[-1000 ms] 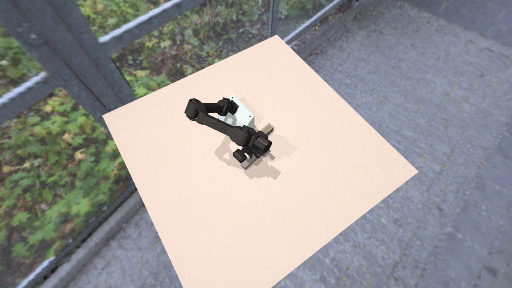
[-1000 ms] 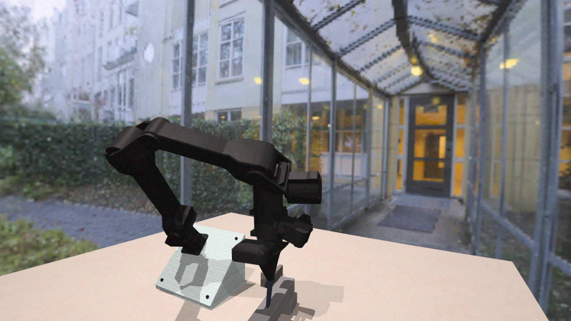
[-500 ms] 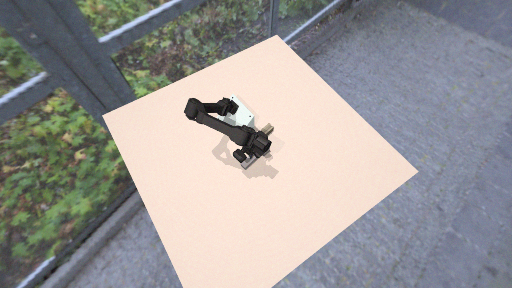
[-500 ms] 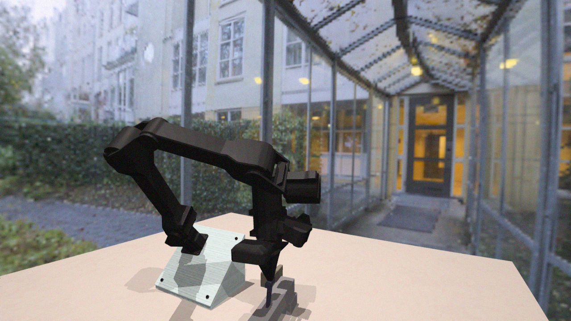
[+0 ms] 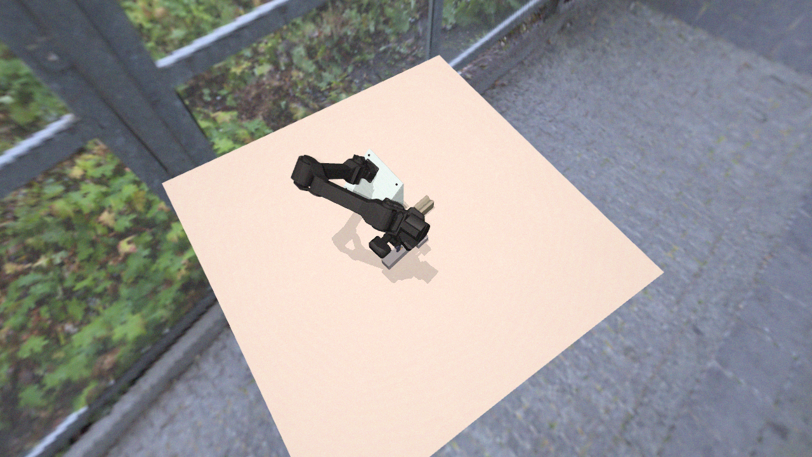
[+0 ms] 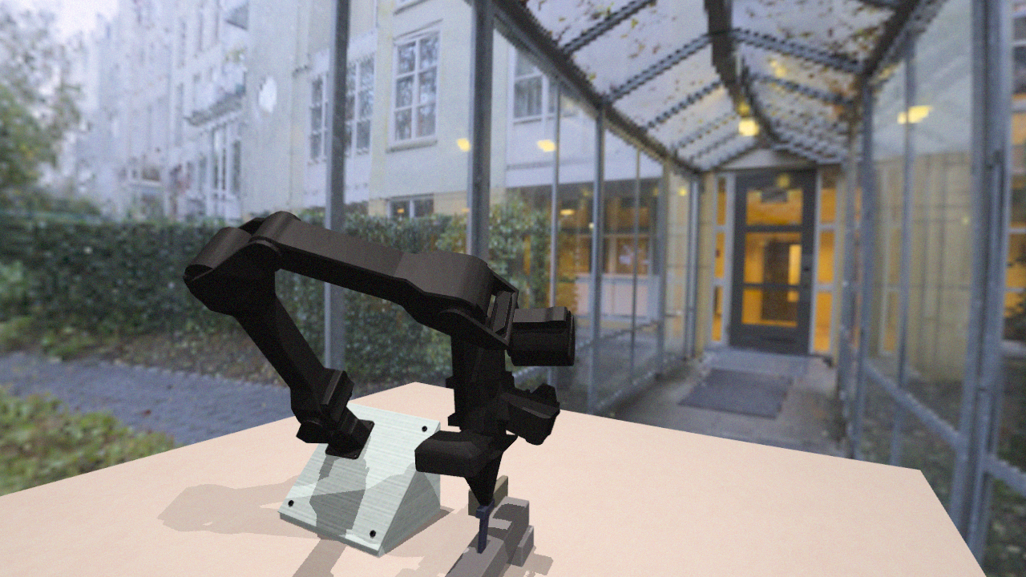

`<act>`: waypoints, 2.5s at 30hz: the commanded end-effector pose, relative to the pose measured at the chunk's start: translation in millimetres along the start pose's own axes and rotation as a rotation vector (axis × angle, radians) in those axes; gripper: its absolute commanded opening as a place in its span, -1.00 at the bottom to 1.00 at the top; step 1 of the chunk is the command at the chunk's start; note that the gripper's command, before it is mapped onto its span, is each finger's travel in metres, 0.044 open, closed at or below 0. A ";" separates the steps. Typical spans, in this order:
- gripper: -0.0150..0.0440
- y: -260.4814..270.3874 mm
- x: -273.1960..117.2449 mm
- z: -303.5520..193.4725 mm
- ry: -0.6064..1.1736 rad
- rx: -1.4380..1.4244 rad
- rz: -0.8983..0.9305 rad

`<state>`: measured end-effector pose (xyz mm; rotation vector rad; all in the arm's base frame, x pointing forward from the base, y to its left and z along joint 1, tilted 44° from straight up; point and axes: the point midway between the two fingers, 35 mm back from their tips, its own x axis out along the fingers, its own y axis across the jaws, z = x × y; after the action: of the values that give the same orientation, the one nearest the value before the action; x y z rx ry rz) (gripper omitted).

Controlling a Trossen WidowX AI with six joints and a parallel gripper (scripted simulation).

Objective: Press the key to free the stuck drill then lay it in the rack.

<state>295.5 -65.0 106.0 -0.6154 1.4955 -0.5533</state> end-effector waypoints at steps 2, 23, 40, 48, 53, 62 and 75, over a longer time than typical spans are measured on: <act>-0.49 -4.5 19.6 -7.0 0.051 0.007 -0.008; -0.49 -5.8 29.8 -7.4 0.051 0.007 -0.009; 0.58 -0.5 -46.9 3.9 0.051 0.006 -0.005; 1.00 65.5 -5.8 15.0 0.038 -0.609 0.013; 1.00 120.6 23.1 9.7 0.038 -1.129 0.027; 1.00 162.3 48.2 -3.9 0.039 -1.563 0.039; 1.00 162.3 48.2 -3.9 0.039 -1.563 0.039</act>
<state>286.8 19.7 -37.9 -1.7195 1.7758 0.7853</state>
